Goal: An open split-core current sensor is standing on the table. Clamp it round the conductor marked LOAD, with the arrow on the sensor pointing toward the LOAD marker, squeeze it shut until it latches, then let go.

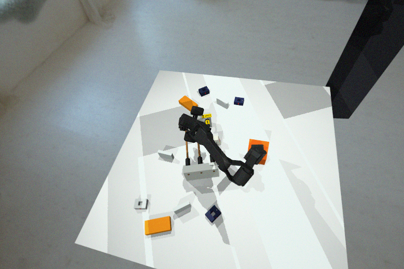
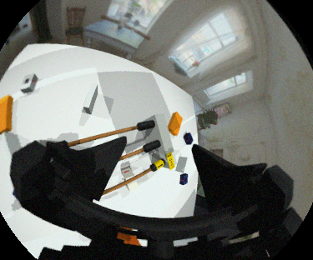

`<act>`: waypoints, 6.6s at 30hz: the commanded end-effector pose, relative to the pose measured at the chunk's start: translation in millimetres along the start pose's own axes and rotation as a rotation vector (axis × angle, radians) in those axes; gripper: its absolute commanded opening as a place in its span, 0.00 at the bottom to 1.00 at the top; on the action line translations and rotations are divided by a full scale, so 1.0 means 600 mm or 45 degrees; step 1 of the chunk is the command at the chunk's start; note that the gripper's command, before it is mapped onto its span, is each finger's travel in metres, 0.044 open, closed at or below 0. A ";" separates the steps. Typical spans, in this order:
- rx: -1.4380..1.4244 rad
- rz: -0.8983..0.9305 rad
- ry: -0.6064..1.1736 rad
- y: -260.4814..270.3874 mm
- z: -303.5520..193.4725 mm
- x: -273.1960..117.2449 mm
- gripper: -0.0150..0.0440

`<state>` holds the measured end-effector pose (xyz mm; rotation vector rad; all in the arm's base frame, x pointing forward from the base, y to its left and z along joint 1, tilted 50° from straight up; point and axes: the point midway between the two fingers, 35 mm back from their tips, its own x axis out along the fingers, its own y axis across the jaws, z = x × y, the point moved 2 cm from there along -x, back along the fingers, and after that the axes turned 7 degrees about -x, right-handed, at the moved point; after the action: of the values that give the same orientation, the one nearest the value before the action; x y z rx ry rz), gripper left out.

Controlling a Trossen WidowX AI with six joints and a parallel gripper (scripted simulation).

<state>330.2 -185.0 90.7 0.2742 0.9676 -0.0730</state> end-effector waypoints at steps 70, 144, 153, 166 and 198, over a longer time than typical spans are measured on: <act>-0.091 0.894 0.226 0.050 -0.286 0.091 0.75; -0.092 0.891 0.215 0.047 -0.372 0.084 0.39; -0.092 0.891 0.215 0.047 -0.372 0.084 0.75; -0.112 0.899 0.225 -0.013 -0.358 0.012 0.79; -2.071 1.174 -0.303 0.024 -0.325 0.037 0.80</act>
<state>189.0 -123.5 -25.5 -0.7933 0.3640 1.4268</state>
